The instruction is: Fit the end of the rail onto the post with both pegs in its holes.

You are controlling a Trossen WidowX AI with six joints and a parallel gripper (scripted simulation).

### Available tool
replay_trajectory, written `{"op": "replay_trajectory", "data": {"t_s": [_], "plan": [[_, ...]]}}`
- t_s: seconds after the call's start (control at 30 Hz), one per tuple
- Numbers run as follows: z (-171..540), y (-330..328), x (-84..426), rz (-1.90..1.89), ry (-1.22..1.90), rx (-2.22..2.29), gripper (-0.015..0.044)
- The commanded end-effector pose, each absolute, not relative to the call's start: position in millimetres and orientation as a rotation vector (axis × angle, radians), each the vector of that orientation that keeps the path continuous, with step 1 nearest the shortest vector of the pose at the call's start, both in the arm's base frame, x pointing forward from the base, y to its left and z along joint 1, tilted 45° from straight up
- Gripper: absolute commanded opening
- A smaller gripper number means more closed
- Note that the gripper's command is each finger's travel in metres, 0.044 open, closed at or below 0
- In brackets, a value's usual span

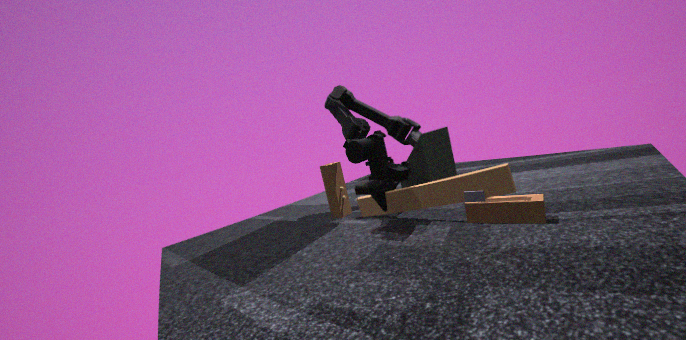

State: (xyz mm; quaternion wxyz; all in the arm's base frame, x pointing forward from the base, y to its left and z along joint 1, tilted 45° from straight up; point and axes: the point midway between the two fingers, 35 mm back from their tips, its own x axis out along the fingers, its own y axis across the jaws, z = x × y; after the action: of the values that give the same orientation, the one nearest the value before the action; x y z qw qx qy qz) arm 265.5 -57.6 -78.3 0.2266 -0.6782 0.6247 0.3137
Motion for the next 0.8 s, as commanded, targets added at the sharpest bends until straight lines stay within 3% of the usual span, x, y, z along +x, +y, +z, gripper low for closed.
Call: {"op": "replay_trajectory", "data": {"t_s": [0.0,0.23,0.77], "plan": [[-79.0,-58.2,265.0,0.869,1.725,-1.875,0.0046],[-79.0,-58.2,265.0,0.869,1.725,-1.875,0.0000],[-77.5,-56.4,265.1,0.869,1.725,-1.875,0.0000]]}}
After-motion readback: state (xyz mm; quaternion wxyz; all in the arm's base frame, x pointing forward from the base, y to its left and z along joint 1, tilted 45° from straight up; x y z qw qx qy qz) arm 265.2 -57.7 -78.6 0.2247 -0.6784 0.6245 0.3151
